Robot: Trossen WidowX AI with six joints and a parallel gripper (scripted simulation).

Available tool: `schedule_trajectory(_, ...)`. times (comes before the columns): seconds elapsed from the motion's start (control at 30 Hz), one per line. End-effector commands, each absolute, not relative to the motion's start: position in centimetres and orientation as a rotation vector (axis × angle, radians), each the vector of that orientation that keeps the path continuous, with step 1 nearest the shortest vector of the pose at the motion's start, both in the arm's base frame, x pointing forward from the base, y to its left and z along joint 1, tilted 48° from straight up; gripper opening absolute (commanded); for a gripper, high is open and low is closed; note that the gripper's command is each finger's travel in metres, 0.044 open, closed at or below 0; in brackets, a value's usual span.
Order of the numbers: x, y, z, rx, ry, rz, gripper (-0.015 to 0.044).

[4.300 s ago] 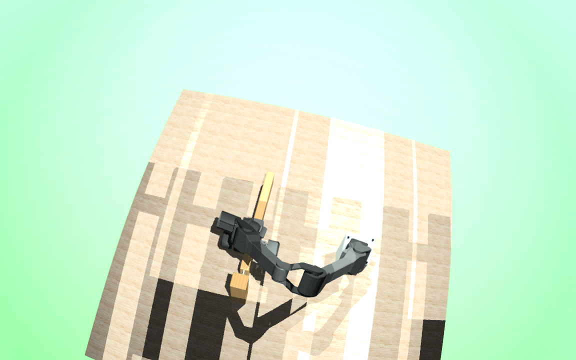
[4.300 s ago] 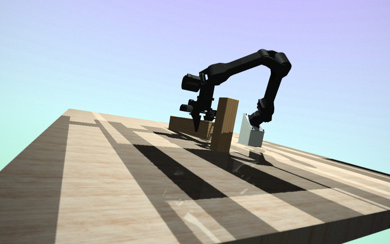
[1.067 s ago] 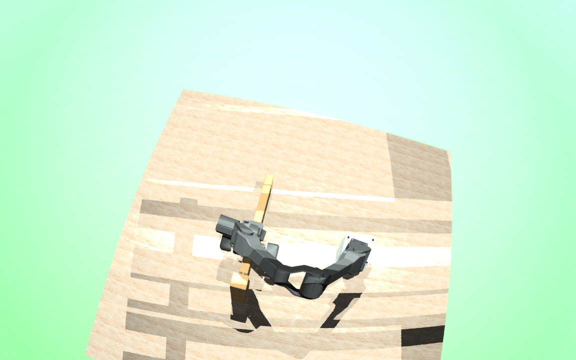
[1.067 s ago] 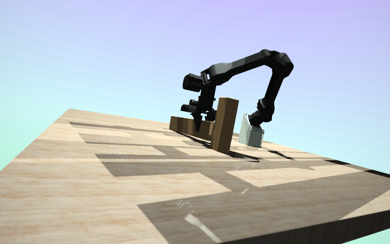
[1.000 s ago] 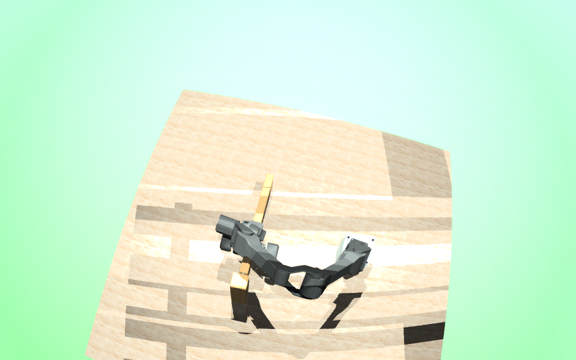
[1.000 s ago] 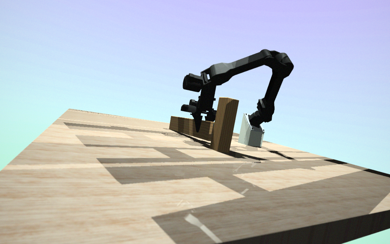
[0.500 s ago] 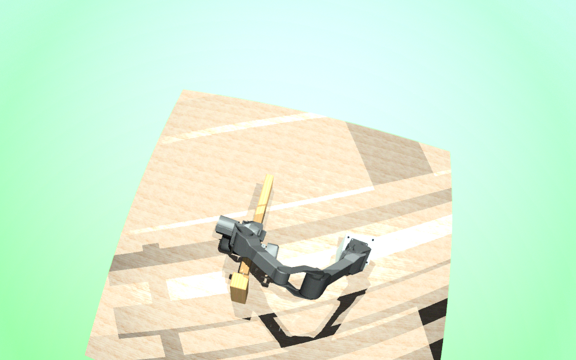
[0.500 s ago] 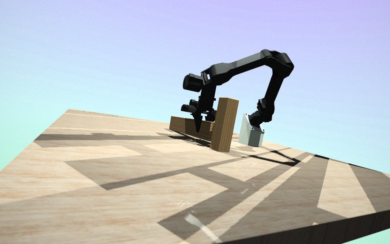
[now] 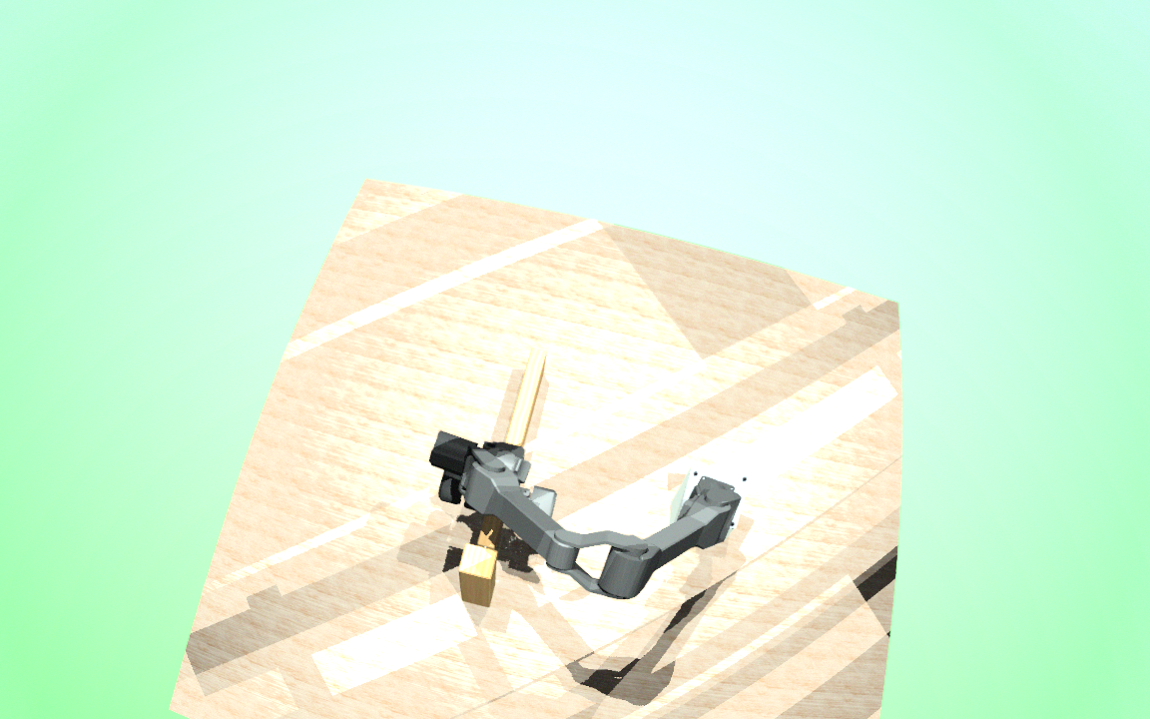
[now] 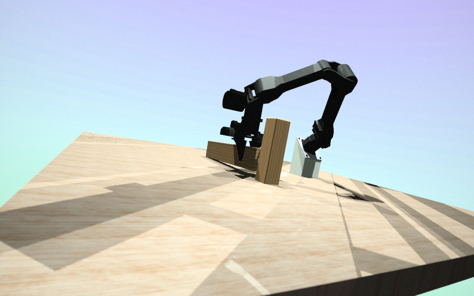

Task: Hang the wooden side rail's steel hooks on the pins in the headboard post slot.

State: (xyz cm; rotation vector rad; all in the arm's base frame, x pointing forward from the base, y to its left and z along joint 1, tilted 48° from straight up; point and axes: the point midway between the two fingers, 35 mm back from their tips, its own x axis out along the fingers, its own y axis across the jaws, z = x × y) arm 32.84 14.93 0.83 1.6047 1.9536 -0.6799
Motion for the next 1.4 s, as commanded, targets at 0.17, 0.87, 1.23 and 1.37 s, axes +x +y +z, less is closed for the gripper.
schedule_trajectory(0.17, 32.97, 14.89, 1.11, 1.614, 1.948, -0.682, 0.0)
schedule_trajectory(0.87, 33.0, 15.07, 1.27, 1.614, 1.948, -0.682, 0.0)
schedule_trajectory(1.23, 32.88, 15.14, 1.36, 1.614, 1.948, -0.682, 0.0)
schedule_trajectory(1.37, 32.89, 15.19, 1.38, 1.614, 1.948, -0.682, 0.0)
